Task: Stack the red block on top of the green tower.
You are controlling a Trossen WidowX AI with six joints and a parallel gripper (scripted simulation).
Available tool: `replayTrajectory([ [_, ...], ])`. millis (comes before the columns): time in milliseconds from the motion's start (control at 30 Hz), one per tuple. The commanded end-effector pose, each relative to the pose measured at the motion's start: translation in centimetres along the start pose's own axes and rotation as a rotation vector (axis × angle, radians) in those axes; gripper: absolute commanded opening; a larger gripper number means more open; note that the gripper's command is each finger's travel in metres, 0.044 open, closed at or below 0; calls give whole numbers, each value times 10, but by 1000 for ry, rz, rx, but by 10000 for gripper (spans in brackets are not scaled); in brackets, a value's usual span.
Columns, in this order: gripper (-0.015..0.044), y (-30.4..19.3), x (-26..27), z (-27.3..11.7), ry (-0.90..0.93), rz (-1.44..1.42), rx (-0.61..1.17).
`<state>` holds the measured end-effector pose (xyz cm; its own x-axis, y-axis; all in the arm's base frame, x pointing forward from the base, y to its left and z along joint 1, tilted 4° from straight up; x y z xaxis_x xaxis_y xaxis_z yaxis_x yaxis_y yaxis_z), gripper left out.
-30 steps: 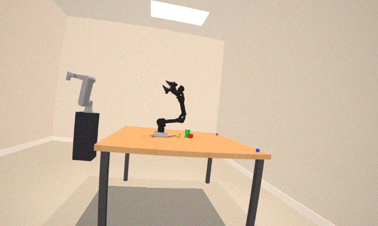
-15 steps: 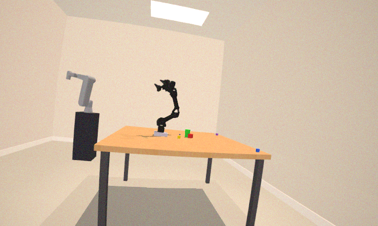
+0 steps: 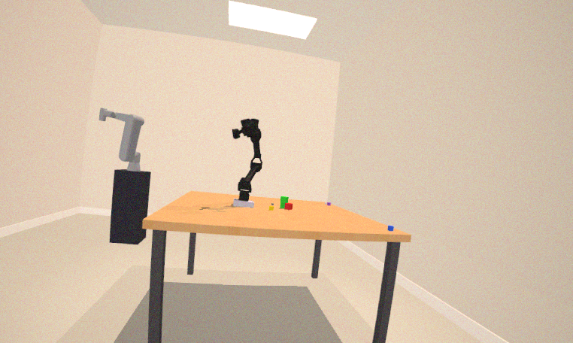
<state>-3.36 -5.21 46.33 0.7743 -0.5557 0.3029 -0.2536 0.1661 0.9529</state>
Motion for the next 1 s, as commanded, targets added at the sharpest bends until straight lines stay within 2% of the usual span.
replayTrajectory([
  [0, 440, -10, 13, 21, 92, -10, 121],
  [500, 440, -61, 78, 59, 410, -134, 513],
  [967, 440, -124, 147, 44, 666, -324, 832],
])
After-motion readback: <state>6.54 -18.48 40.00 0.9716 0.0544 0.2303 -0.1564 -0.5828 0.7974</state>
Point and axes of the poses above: the point midway between the two fingers, 35 mm back from their tips, its own z axis out along the fingers, its own x axis across the jaws, y = z × x, the point moved 10 cm from there along -z, back along the fingers, and after that the axes turned 4 degrees about -z, right-handed, at the moved point
